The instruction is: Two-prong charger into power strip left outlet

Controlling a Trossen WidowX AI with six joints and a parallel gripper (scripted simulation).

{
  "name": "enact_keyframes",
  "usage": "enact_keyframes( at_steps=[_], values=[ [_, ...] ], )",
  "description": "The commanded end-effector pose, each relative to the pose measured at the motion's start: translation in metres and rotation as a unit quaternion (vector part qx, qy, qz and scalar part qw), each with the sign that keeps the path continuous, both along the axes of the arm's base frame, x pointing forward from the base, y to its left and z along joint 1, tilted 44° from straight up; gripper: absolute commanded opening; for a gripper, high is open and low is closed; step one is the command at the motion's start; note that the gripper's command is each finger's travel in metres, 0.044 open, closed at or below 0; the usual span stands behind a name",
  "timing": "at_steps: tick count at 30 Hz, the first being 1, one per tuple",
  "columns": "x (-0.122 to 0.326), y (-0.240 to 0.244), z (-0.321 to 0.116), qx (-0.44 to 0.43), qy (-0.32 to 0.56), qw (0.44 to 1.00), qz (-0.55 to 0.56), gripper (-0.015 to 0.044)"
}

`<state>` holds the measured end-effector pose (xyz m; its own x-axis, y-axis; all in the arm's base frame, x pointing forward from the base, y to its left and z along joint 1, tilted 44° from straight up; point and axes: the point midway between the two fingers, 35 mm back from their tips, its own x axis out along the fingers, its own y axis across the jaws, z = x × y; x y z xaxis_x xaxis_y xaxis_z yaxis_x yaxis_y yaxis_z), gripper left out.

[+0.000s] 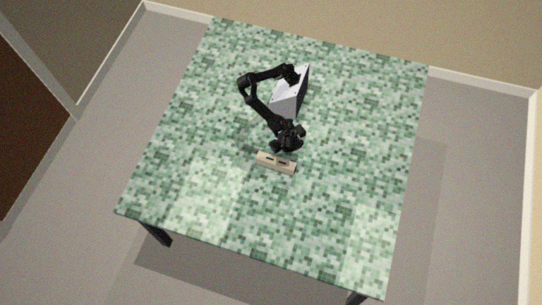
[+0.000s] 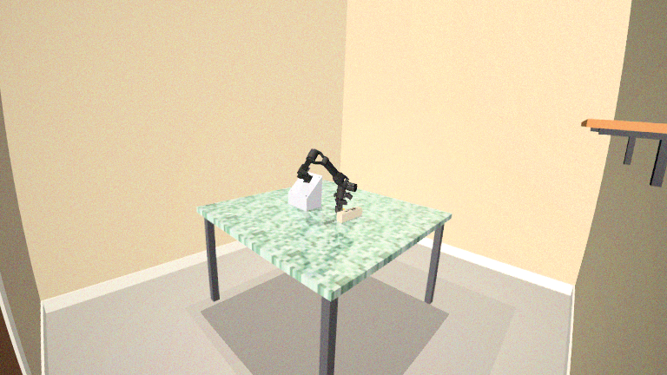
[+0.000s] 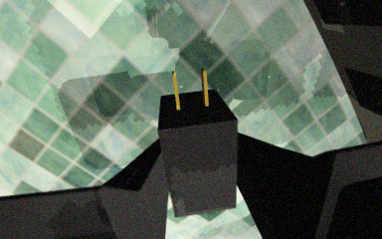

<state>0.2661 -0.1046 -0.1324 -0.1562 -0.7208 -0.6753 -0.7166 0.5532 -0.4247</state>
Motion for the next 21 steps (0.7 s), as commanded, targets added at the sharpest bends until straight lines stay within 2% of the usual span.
enact_keyframes(
  at_steps=[1,8,21],
  values=[
    [0.004,0.012,0.011,0.002,-0.006,1.0,0.001,0.0],
    [0.002,0.032,0.035,0.0,-0.004,1.0,0.003,0.0],
    [0.001,0.029,0.027,-0.007,-0.06,0.997,-0.053,0.0]
  ],
)
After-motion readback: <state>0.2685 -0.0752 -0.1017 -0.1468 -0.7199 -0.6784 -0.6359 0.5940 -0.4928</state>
